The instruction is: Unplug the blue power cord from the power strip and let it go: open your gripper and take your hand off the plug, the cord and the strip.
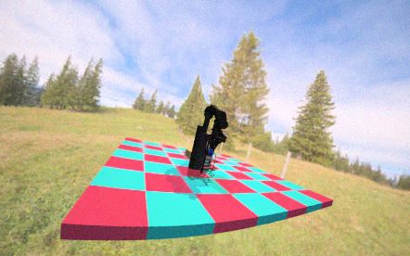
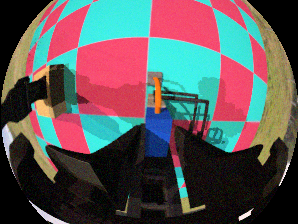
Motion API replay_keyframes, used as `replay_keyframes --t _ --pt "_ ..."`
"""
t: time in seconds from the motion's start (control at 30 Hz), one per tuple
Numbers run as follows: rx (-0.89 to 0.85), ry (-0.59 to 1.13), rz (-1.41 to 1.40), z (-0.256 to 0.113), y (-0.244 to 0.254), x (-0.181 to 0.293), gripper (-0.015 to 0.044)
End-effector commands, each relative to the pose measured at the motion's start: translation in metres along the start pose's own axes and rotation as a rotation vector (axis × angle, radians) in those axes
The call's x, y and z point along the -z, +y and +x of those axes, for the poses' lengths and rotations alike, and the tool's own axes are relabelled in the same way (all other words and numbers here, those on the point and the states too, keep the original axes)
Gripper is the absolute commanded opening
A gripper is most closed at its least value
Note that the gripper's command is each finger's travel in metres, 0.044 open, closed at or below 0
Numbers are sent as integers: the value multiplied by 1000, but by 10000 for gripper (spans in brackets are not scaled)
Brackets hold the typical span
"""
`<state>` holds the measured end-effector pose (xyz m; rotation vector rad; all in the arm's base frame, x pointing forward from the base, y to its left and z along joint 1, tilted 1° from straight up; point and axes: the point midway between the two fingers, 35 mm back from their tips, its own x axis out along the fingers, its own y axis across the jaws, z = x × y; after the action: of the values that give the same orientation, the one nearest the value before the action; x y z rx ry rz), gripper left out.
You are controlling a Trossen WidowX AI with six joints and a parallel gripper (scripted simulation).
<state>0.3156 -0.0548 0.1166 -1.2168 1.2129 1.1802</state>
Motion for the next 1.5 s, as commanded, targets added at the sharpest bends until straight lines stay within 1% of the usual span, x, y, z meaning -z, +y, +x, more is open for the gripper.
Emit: replay_keyframes --t 0.0,0.23,0.37,0.63,1.47 --pt "0 3 -3 5 0 1 160" --pt "0 3 -3 10 0 1 160" --pt "1 0 0 8 0 0 55" --pt "1 0 0 8 0 0 2" --pt "1 -2 -1 8 -2 -37 0"
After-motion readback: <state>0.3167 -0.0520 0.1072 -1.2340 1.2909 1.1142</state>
